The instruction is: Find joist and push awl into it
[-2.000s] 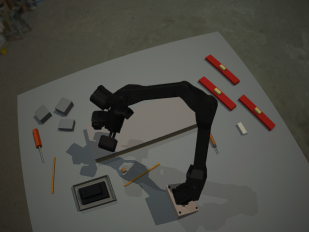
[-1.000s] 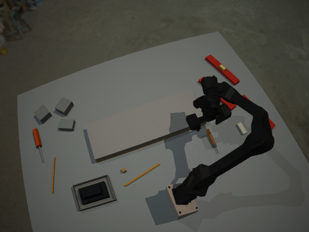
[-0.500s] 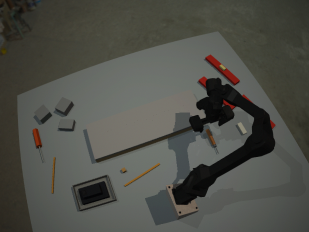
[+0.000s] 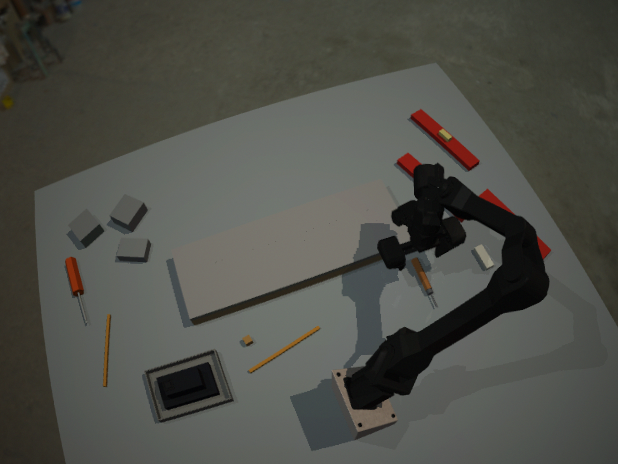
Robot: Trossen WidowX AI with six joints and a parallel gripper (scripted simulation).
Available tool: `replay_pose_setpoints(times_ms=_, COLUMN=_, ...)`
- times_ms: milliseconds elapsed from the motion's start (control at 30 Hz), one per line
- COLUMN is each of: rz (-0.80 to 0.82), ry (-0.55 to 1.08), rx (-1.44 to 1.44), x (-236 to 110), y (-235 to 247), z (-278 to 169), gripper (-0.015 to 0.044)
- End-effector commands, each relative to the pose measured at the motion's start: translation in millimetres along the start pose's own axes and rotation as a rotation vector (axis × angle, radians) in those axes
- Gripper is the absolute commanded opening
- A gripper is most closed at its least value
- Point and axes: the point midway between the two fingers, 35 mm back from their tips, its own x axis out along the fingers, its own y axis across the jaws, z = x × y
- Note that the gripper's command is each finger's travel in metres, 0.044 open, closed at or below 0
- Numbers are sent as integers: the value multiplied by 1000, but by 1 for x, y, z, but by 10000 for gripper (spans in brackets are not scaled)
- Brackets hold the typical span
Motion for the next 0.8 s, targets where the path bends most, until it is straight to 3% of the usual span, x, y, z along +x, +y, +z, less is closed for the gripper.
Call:
replay_pose_setpoints(times_ms=0, rz=4, ry=-2, rx=-6, x=7, y=1, z=0, gripper=440)
replay_pose_setpoints(times_ms=300, rz=2, ry=-2, rx=-7, x=19, y=1, z=0, gripper=440)
replay_pose_setpoints(times_ms=767, rz=2, ry=-2, rx=-7, x=19, y=1, z=0, gripper=72)
